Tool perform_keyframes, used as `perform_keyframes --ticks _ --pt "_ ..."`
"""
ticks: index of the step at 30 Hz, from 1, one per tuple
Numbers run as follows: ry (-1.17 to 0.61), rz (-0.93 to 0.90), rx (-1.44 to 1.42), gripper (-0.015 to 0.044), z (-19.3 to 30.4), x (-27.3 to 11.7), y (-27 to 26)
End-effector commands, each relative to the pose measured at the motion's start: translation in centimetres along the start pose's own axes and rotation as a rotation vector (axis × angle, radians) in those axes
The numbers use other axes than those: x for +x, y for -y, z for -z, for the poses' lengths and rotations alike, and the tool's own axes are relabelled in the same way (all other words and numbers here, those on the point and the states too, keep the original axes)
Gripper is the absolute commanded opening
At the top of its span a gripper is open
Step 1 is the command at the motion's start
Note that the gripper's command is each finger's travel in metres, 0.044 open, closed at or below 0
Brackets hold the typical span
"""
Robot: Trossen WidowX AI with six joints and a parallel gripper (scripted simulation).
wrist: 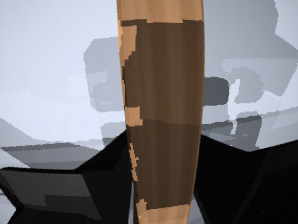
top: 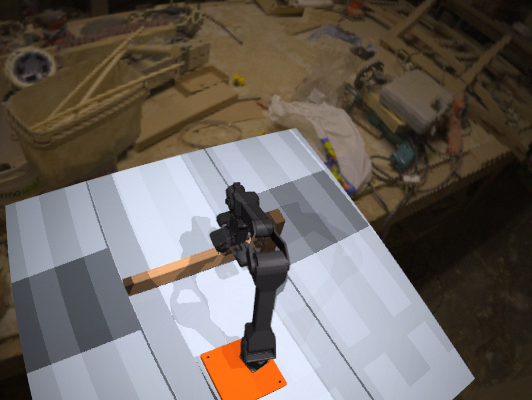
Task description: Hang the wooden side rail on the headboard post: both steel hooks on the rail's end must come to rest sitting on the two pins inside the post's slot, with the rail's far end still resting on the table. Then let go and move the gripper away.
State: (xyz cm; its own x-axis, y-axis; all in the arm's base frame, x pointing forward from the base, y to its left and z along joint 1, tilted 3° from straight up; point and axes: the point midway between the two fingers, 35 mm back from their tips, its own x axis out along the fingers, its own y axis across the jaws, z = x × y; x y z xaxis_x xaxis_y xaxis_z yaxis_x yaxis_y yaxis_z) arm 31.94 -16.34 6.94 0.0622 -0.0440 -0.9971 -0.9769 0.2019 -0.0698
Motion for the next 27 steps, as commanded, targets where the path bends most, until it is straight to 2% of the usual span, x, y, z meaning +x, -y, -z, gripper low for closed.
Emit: perform_keyframes --ticks 1,27 --pt "-0.006 0.004 -0.003 0.0 0.26 -0.22 0.08" --pt "-0.006 0.004 -0.003 0.0 0.51 -0.29 0.27"
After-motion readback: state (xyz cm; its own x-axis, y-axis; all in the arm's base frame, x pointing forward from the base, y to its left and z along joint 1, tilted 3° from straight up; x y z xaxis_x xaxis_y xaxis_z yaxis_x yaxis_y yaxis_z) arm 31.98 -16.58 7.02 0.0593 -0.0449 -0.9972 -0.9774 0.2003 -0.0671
